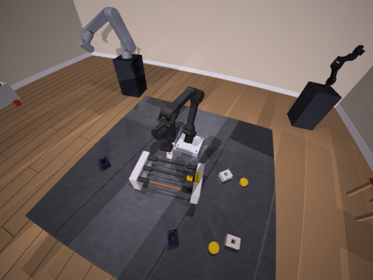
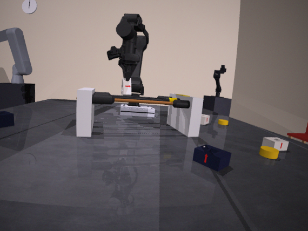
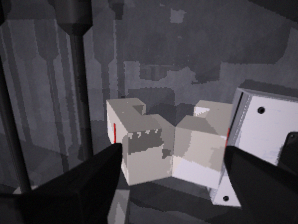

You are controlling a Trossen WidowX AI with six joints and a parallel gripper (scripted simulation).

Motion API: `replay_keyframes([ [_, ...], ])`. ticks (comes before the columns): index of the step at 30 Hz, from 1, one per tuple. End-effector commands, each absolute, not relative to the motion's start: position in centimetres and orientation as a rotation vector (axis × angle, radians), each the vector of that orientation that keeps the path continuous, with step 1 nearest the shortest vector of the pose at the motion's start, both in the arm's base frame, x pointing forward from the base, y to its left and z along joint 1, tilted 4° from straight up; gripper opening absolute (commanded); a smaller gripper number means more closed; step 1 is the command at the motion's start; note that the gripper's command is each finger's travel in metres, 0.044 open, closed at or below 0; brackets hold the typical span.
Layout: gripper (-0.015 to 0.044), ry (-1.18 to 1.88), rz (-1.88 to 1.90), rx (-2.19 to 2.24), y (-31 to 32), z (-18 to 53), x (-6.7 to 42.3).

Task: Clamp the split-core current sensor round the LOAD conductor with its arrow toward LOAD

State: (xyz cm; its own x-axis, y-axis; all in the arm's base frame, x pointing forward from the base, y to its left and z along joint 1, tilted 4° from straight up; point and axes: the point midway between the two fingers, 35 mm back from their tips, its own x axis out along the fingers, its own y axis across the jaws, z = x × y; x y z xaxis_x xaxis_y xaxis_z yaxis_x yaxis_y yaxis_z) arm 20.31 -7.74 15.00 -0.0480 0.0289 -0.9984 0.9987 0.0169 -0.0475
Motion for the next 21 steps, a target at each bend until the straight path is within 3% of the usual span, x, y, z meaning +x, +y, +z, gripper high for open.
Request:
replay_keyframes([
  [1, 0.0000, 1.266, -1.219, 1.197, -7.8, 16.9, 20.4],
  [8, 0.0000, 1.266, -1.219, 1.197, -7.9, 17.4, 21.1],
  [21, 0.0000, 1.263, -1.216, 1.199, -8.3, 17.9, 26.7],
])
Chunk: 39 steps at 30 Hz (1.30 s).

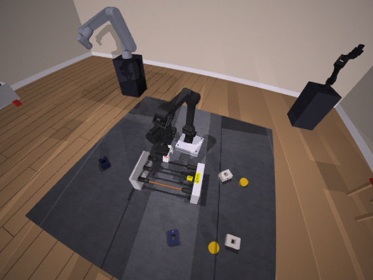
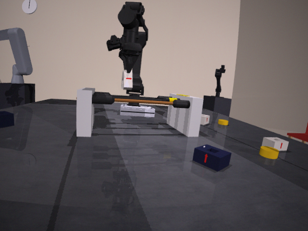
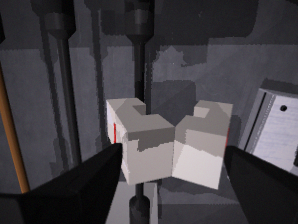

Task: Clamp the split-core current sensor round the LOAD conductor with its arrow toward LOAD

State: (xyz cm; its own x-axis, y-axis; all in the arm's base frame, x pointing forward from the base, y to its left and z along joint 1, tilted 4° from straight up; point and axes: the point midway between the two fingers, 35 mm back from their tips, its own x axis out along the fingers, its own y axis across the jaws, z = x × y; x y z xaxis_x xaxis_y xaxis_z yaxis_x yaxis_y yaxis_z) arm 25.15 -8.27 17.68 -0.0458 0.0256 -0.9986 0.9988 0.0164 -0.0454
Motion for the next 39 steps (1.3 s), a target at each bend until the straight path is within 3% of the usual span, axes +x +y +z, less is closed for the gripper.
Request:
replay_keyframes([
  [1, 0.0000, 1.262, -1.216, 1.199, -8.3, 17.9, 27.2],
  [19, 0.0000, 1.259, -1.212, 1.202, -7.8, 16.8, 34.7],
  [39, 0.0000, 1.259, -1.212, 1.202, -7.7, 14.0, 34.9],
])
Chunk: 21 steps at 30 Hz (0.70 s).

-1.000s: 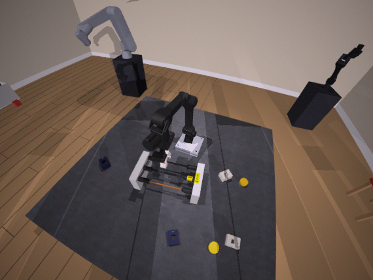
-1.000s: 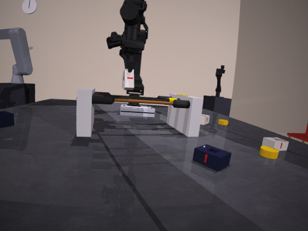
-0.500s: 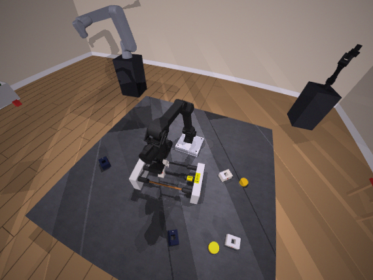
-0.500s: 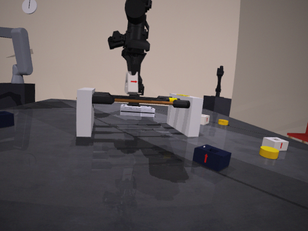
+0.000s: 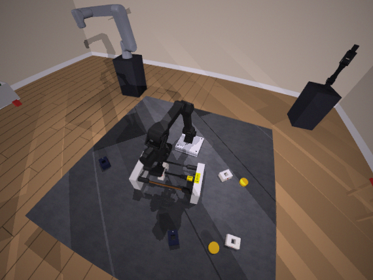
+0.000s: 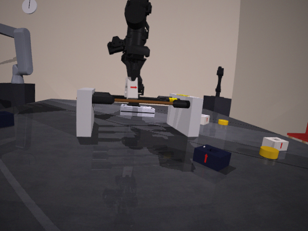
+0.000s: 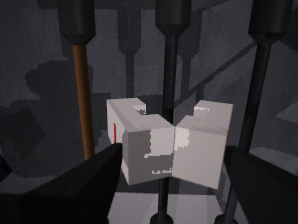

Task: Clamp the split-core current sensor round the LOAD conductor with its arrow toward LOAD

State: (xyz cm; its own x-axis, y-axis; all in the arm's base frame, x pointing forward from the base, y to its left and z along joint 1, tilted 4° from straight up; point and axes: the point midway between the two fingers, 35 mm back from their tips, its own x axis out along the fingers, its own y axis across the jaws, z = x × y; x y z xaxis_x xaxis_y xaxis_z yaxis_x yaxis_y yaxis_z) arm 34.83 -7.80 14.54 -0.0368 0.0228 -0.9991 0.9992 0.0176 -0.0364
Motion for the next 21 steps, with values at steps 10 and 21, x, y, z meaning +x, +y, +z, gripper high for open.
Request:
replay_keyframes([
  [10, 0.0000, 1.259, -1.212, 1.202, -7.7, 12.3, 34.8],
  [21, 0.0000, 1.262, -1.213, 1.196, -7.7, 11.6, 34.7],
])
